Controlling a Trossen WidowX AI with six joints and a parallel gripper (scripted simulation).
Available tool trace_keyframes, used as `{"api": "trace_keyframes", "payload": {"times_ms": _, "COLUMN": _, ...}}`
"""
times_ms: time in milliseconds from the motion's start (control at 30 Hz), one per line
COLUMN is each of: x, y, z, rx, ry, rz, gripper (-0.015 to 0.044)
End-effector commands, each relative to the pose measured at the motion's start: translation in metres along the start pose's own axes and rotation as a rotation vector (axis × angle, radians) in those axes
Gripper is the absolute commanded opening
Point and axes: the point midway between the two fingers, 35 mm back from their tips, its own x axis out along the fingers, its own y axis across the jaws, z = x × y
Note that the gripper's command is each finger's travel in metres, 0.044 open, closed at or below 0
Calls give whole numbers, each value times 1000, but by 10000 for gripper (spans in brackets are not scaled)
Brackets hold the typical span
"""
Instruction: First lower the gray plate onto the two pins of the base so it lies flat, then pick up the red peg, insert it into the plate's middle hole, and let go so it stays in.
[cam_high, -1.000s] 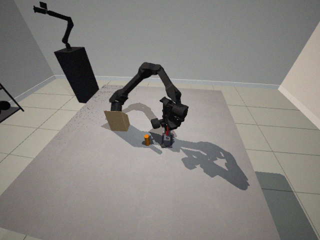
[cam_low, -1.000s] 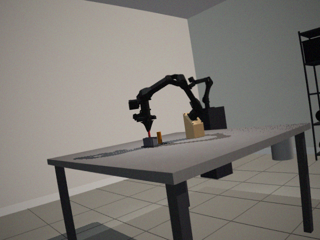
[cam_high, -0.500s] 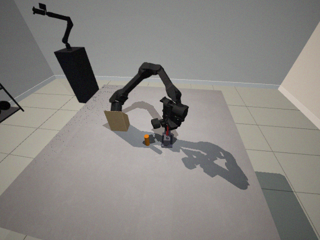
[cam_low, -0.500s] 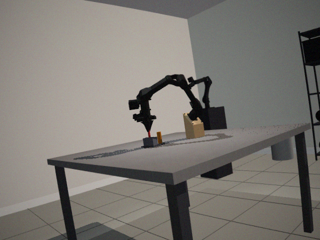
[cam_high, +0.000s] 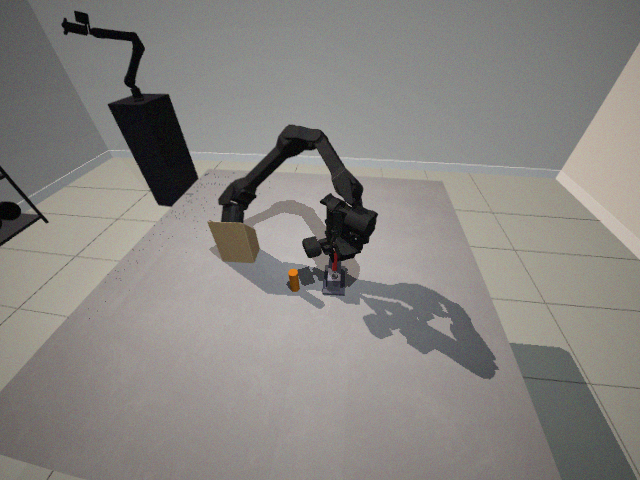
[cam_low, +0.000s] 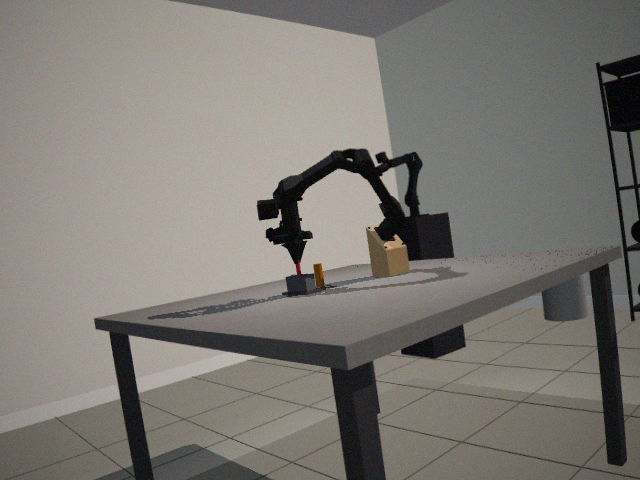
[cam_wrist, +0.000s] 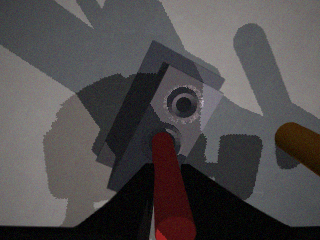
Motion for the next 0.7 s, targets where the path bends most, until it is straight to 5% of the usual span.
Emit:
{"api": "trace_keyframes", "payload": {"times_ms": 0, "x": 0, "y": 0, "z": 0, "rx": 0, "ry": 0, "rz": 0, "gripper": 105}}
{"api": "trace_keyframes", "payload": {"times_ms": 67, "x": 0, "y": 0, "z": 0, "rx": 0, "ry": 0, "rz": 0, "gripper": 150}}
{"api": "trace_keyframes", "payload": {"times_ms": 667, "x": -6, "y": -1, "z": 0, "rx": 8, "ry": 1, "rz": 9, "gripper": 150}}
